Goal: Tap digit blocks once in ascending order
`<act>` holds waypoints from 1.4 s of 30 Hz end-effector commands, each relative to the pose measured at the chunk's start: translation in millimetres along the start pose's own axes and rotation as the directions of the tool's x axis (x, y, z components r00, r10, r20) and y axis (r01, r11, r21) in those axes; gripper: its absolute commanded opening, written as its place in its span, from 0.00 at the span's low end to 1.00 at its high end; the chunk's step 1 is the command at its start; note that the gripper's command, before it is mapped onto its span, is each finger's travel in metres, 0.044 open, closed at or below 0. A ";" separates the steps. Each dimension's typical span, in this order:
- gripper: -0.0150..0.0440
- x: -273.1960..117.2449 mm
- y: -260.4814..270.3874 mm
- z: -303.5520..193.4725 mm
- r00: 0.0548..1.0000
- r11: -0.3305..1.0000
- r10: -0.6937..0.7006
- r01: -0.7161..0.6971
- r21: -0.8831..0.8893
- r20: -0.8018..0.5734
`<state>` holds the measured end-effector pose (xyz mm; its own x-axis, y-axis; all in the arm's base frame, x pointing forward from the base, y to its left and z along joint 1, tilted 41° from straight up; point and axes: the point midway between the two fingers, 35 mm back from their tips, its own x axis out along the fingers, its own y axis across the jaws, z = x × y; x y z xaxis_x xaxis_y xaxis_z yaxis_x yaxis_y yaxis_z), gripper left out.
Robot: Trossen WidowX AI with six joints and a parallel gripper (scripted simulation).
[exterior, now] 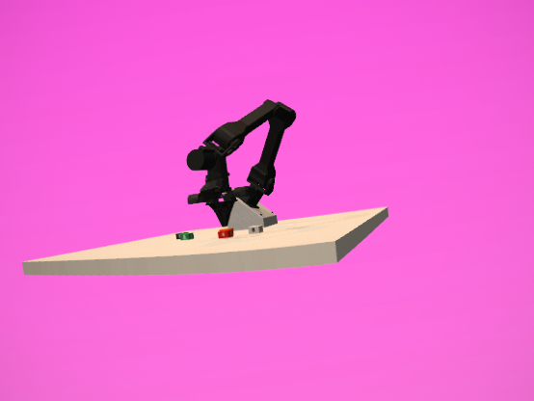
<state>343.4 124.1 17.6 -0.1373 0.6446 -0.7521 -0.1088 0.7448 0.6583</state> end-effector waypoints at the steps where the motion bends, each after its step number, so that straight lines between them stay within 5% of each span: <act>1: 0.29 -14.8 1.0 1.7 1.000 1.000 0.000 0.000 -0.009 0.010; 10: 0.29 -95.5 0.5 1.1 1.000 1.000 -0.003 0.003 -0.008 0.009; 16: 0.29 -95.8 -6.4 -1.1 1.000 1.000 -0.003 0.003 0.019 0.006; 29: 0.29 -96.8 -145.1 -56.0 1.000 1.000 -0.012 0.012 0.005 0.007; 36: 0.29 -96.2 -153.3 -61.3 1.000 1.000 -0.011 0.011 -0.006 0.007; 42: 0.29 -25.2 -154.1 -59.5 1.000 1.000 -0.010 0.010 -0.007 0.008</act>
<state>317.7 -47.5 -30.9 -0.0972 0.6255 -0.7742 -0.1288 0.7634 0.6330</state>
